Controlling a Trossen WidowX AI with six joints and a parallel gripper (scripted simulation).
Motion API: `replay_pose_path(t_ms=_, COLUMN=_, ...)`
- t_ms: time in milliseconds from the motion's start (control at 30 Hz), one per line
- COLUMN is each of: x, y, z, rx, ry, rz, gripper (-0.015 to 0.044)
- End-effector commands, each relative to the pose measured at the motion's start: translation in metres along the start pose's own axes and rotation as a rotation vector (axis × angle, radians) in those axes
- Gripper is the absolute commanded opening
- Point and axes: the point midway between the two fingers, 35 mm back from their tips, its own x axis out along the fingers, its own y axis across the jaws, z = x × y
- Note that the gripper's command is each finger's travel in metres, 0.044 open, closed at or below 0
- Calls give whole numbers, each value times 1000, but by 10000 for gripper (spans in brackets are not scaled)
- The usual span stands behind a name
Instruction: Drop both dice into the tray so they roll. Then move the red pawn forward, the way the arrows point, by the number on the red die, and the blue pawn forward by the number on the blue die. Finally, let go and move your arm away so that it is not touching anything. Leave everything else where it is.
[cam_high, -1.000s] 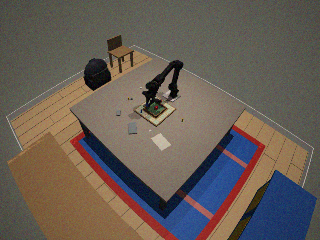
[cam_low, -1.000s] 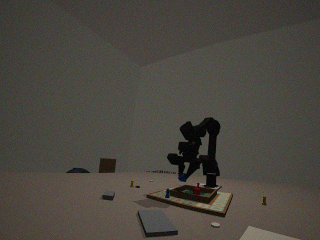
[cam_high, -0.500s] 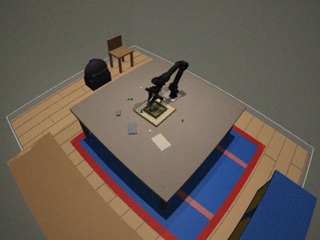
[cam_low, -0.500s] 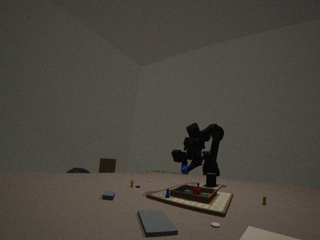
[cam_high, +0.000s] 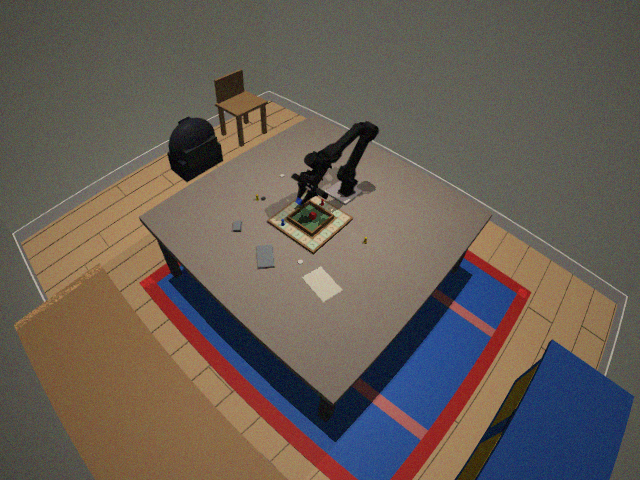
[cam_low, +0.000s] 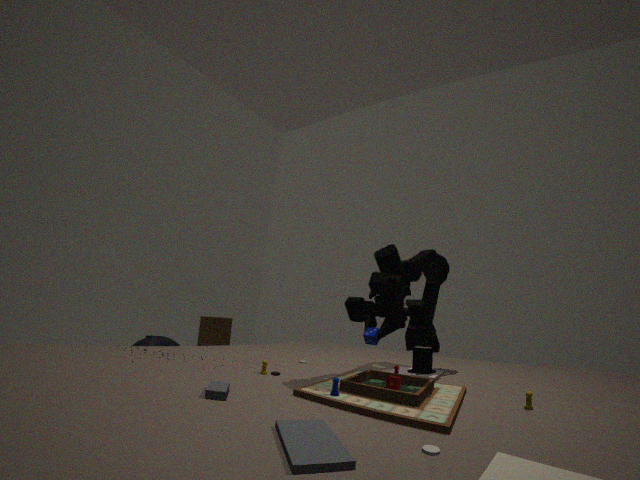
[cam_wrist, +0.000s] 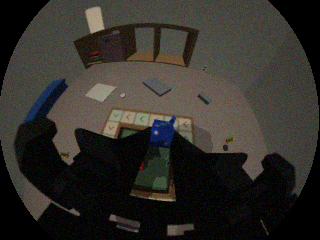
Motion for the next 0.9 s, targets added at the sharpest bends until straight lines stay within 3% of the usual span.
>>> replay_pose_path(t_ms=0, x=0, y=0, z=1, rx=0, ry=-1, rz=0, gripper=26)
replay_pose_path(t_ms=267, x=-1, y=0, z=2, rx=0, ry=-1, rz=0, gripper=236)
replay_pose_path(t_ms=533, x=-26, y=0, z=30, rx=-4, ry=1, rz=6, gripper=440)
replay_pose_path(t_ms=633, x=-21, y=0, z=29, rx=1, ry=81, rz=8, gripper=440)
replay_pose_path(t_ms=867, x=2, y=0, z=21, rx=9, ry=468, rz=11, gripper=440)
